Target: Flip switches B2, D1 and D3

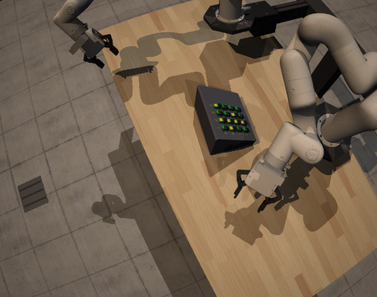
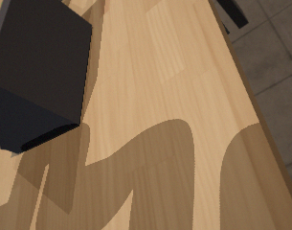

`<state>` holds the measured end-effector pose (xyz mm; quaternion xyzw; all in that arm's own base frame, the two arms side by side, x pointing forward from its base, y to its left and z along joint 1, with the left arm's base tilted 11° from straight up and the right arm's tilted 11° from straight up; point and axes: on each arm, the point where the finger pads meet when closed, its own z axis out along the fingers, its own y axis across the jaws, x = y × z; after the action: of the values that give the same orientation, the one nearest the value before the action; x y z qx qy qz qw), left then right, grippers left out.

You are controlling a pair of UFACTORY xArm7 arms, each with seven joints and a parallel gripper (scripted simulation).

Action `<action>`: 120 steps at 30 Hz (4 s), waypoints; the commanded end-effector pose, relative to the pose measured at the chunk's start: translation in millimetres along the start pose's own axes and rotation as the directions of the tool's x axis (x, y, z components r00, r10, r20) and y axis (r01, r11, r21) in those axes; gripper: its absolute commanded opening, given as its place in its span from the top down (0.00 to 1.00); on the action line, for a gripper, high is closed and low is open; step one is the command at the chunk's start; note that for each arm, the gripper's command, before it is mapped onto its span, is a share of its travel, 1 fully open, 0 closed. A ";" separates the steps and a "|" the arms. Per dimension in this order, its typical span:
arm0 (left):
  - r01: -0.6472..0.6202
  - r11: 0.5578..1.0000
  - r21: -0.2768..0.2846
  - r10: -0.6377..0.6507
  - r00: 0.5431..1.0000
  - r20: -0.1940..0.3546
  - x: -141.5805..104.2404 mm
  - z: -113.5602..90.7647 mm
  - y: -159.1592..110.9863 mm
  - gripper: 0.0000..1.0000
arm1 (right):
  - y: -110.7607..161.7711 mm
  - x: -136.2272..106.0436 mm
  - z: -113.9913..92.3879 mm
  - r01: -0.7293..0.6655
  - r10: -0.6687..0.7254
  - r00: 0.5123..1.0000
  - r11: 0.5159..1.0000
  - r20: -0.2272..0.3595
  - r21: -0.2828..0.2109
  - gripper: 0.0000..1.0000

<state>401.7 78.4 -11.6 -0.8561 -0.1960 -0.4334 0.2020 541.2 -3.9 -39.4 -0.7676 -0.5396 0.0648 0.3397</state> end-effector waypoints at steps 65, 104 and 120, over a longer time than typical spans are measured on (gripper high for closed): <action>0.265 0.893 0.364 -0.202 0.958 -0.202 302.0 -51.8 -125.1 0.00 | 0.0 1.3 -2.0 0.002 -0.002 1.000 1.000 0.000 -0.004 0.00; 0.375 0.782 0.498 -0.362 0.924 -0.127 340.5 -98.0 -244.1 0.00 | 0.0 1.3 -2.0 0.002 -0.002 1.000 1.000 0.000 -0.004 0.00; 0.410 0.729 0.548 -0.448 0.891 -0.071 337.1 -120.4 -301.3 0.00 | 0.0 1.3 -2.0 0.002 -0.002 1.000 1.000 0.000 -0.004 0.00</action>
<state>361.3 317.1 377.4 -0.7076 -0.5025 -0.3714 0.3299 541.2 -3.9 -39.4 -0.7676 -0.5396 0.0648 0.3397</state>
